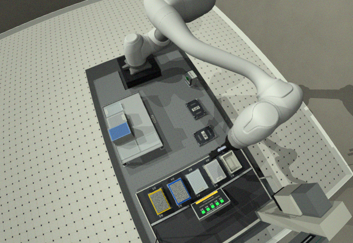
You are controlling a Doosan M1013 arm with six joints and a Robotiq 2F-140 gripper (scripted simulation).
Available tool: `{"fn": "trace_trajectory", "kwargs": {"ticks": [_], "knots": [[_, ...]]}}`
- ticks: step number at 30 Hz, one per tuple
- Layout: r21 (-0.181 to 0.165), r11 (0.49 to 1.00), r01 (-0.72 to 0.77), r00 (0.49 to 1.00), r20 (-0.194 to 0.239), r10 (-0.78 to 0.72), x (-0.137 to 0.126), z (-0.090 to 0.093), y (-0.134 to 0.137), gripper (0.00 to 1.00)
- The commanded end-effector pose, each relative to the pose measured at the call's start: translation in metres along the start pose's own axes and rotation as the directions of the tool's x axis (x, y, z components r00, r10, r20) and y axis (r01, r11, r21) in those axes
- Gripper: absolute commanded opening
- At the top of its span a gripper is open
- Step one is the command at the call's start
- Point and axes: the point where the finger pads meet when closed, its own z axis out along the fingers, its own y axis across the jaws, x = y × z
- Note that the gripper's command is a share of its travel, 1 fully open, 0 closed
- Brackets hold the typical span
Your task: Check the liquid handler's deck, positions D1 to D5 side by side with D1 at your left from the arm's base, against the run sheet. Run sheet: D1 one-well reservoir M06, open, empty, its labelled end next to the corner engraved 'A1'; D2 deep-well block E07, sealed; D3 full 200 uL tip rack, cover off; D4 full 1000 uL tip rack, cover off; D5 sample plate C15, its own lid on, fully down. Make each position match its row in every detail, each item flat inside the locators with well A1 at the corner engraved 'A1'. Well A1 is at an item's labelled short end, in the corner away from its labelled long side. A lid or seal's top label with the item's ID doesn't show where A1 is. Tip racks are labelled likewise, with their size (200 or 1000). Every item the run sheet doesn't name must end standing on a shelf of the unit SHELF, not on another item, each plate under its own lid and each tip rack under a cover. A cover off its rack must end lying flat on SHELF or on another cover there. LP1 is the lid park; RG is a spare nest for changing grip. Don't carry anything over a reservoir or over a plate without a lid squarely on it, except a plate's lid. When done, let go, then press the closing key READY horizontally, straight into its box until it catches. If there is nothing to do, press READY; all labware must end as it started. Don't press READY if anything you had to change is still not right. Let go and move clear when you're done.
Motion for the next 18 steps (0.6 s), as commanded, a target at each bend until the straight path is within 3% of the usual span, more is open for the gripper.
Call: {"fn": "trace_trajectory", "kwargs": {"ticks": [1,18], "knots": [[0.001,1.0,0.0,1.0,-0.002,0.0,-0.007,-0.002,0.011,0.79],[0.001,1.0,0.0,1.0,-0.002,0.0,-0.047,-0.001,0.074,0.79]]}}
